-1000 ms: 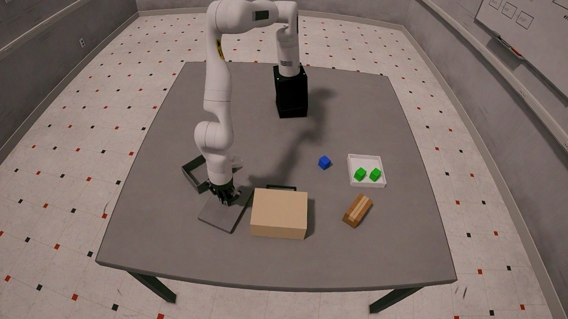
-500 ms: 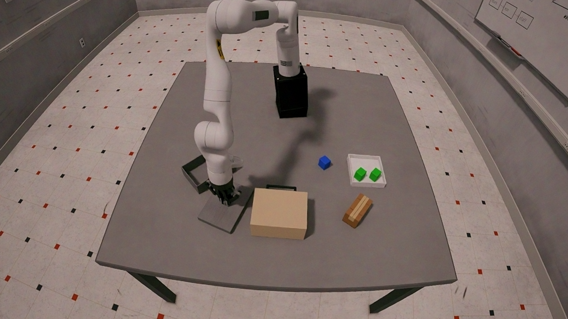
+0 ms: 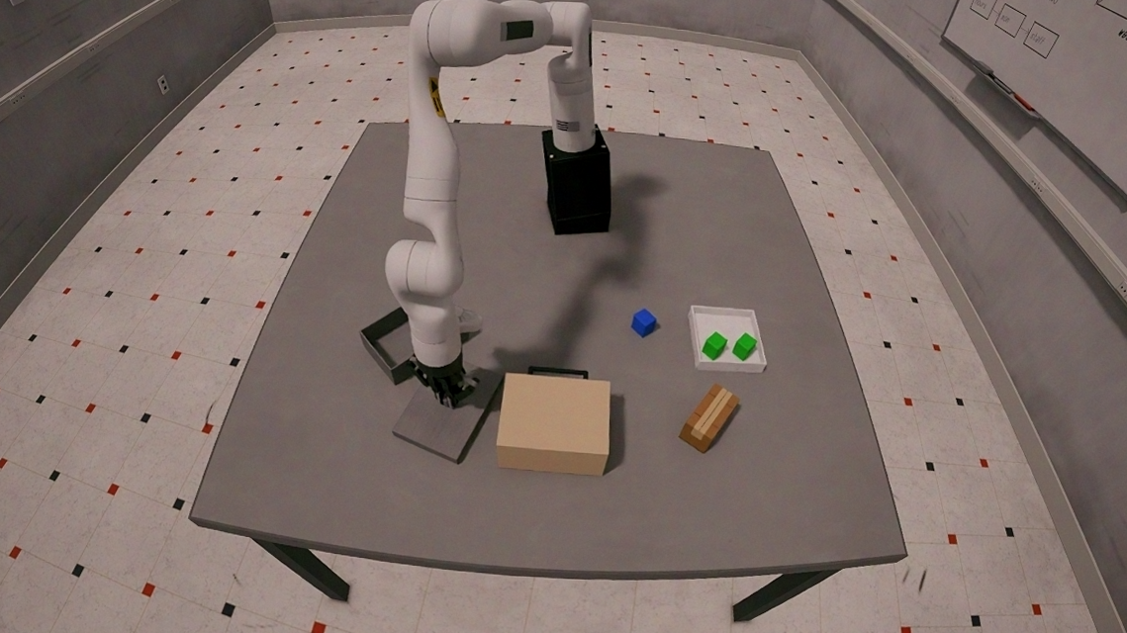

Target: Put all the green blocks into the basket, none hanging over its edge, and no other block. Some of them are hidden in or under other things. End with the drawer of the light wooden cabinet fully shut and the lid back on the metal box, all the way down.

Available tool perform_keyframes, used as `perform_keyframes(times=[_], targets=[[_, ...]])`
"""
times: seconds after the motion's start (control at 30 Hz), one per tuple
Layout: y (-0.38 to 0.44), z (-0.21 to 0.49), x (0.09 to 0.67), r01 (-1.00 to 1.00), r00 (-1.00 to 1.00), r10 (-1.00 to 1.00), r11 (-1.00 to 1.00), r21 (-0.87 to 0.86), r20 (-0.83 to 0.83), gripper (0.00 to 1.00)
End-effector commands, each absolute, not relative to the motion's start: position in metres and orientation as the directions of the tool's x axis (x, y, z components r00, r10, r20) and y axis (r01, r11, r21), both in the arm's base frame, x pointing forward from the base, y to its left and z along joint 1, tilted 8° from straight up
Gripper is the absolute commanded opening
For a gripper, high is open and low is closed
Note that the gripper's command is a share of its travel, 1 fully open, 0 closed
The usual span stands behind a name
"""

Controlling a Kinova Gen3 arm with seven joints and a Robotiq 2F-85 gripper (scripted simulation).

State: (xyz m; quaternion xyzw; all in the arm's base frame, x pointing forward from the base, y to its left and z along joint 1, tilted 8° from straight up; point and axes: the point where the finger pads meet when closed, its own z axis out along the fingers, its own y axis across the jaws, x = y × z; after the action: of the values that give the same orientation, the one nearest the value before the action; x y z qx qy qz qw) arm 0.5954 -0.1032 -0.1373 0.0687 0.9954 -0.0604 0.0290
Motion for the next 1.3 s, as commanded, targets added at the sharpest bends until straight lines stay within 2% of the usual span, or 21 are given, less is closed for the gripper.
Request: perform_keyframes(times=[0.0,0.53,1.27], targets=[[-0.103,-0.134,0.597,0.140,-0.989,0.133,0.983,-0.116,-0.069,0.10],[-0.098,-0.100,0.595,0.140,-0.989,0.133,0.983,-0.116,-0.069,0.10],[-0.088,-0.015,0.590,0.140,-0.989,0.133,0.983,-0.116,-0.069,0.10]])
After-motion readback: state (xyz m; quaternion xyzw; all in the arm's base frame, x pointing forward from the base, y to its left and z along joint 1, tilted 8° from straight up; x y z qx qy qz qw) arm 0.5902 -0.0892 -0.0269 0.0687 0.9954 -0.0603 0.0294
